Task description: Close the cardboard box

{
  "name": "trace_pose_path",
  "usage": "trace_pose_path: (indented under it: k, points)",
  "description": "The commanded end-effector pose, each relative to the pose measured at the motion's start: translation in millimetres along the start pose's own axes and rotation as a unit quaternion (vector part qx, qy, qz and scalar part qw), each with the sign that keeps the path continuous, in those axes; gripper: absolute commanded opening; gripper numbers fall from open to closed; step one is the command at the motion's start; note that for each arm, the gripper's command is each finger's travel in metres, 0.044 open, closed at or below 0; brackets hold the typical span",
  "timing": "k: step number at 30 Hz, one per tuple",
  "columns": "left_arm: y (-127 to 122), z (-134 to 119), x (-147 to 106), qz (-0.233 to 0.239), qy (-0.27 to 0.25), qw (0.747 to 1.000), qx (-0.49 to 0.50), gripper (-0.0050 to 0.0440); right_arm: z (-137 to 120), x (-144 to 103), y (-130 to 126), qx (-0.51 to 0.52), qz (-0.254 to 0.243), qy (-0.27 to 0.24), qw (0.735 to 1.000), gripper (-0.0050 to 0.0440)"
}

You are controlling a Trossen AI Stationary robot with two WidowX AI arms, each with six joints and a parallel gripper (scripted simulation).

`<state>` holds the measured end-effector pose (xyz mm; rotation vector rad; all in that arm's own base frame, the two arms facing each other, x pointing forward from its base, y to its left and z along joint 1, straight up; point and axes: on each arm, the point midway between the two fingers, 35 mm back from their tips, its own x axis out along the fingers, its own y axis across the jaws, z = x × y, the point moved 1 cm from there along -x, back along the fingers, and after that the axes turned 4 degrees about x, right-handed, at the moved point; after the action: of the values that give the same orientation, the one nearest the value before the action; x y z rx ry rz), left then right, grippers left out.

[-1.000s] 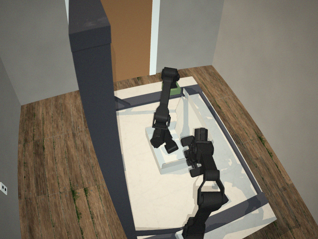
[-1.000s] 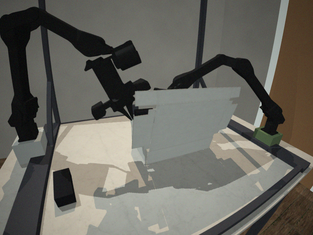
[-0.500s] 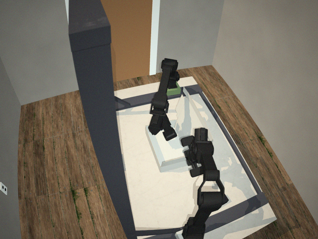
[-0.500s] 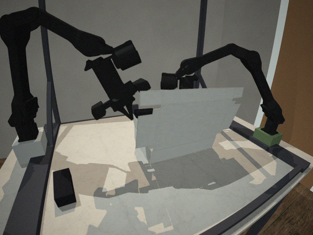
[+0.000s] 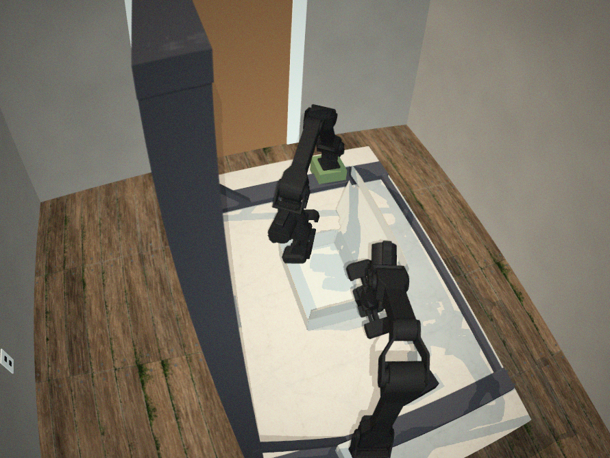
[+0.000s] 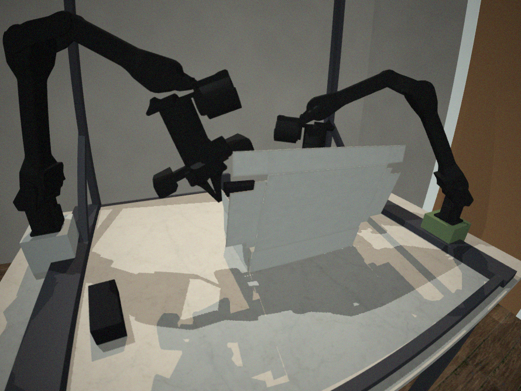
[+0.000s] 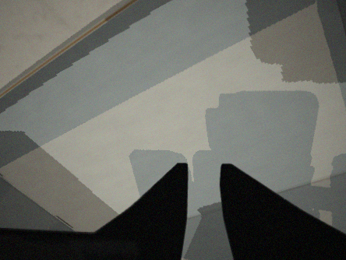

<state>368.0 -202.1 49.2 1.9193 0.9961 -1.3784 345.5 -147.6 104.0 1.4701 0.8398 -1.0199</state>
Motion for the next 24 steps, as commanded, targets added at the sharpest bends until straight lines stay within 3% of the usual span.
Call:
trace_pose_path:
  k: [1,6,8,14,24]
  points:
    - [2,13,-26,0.051,-0.018,0.992,0.111,0.0064,2,-6,8,-0.004,0.0,-0.006,1.0,0.0]
    - [-1,36,-39,0.087,-0.027,0.959,0.267,0.0064,3,-4,9,-0.004,-0.018,-0.007,1.0,0.0]
    - [-1,36,-39,0.087,-0.027,0.959,0.267,0.0064,3,-4,9,-0.004,-0.018,-0.007,1.0,0.0]
    - [-7,62,-54,0.13,-0.024,0.882,0.453,0.0064,4,-1,9,-0.005,-0.038,-0.008,0.999,0.0]
    - [-7,64,-52,0.133,-0.023,0.877,0.462,0.0064,4,-1,9,-0.005,-0.039,-0.008,0.999,0.0]
